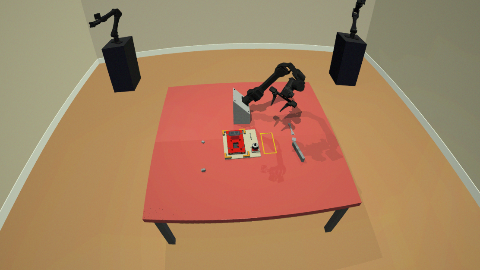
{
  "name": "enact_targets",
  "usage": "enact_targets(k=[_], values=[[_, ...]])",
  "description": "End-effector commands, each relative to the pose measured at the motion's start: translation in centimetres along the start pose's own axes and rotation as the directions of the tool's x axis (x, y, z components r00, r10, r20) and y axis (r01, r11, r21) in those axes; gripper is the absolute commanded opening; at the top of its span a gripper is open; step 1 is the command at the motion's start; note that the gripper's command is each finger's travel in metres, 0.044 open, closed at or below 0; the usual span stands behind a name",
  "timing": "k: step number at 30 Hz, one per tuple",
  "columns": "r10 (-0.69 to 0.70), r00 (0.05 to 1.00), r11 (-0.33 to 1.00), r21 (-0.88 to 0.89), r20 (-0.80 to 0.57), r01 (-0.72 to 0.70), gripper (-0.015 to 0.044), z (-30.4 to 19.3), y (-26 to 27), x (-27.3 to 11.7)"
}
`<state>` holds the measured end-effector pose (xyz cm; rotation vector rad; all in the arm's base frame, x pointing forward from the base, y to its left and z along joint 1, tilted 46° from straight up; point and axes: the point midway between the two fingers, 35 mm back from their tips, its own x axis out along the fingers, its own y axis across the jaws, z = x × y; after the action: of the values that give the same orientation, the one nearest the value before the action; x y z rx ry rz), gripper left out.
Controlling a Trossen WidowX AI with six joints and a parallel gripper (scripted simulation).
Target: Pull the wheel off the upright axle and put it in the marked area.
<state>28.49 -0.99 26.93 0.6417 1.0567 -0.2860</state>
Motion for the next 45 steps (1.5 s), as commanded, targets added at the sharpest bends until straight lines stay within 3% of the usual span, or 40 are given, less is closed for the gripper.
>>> enact_targets(k=[1, 9, 17, 36, 45], values=[[0.022, 0.983, 0.985, 0.172, -0.182, 0.01, 0.03, 0.0, 0.3, 5.3], [0.133, 0.872, 0.853, 0.502, -0.471, 0.141, 0.03, -1.3, 0.4, 14.0], [0.3, 0.692, 0.586, 0.7, -0.656, 0.409, 0.03, -3.8, -0.6, 21.5], [0.316, 0.676, 0.558, 0.707, -0.666, 0.435, 0.03, -3.9, -1.1, 23.0], [0.317, 0.675, 0.558, 0.707, -0.666, 0.435, 0.03, -7.8, 0.9, 26.9]])
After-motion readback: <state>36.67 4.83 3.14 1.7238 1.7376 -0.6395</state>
